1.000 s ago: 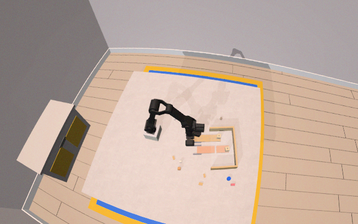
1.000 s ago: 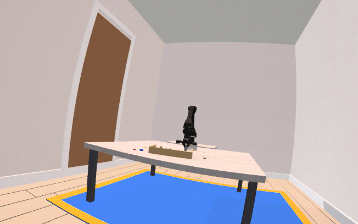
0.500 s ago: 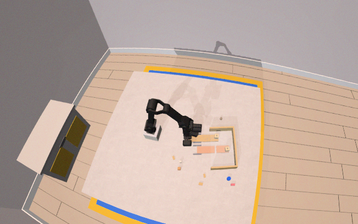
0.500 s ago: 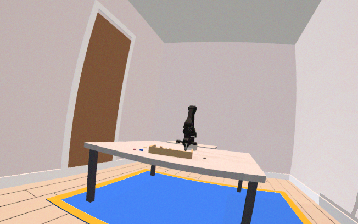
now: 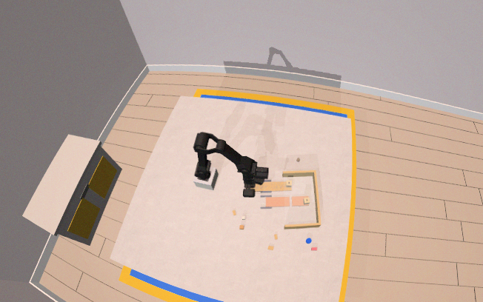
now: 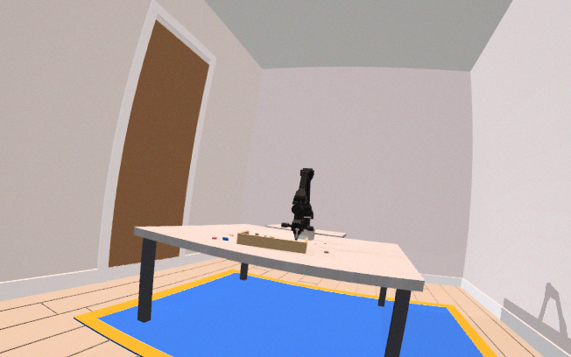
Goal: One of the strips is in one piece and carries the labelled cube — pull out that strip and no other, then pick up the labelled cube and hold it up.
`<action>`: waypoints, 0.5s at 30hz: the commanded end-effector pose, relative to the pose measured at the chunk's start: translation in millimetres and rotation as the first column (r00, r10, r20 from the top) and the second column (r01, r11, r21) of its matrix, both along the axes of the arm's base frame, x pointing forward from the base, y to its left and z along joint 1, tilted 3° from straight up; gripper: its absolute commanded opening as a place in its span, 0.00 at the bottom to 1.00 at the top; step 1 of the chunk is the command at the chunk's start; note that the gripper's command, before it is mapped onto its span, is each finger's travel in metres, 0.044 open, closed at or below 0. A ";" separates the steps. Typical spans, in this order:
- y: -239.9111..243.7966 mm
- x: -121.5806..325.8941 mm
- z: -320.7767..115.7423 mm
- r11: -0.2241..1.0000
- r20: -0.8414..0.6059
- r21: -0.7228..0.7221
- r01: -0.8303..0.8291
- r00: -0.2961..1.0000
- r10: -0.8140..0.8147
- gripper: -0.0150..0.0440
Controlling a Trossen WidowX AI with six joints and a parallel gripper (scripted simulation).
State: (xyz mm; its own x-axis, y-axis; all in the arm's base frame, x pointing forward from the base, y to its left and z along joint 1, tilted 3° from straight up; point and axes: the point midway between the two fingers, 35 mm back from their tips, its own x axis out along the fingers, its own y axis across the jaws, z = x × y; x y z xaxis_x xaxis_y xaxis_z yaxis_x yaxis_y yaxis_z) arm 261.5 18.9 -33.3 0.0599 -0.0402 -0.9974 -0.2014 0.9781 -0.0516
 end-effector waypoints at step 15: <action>-7.5 -32.5 -6.4 1.000 -0.035 -0.005 0.000 0.999 0.000 0.25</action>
State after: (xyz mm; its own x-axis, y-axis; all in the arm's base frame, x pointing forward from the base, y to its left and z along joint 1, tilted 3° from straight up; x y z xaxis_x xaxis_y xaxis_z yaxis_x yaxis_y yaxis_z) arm 244.5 14.6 -33.8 0.0598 -0.0409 -0.9974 -0.2014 0.9781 -0.0521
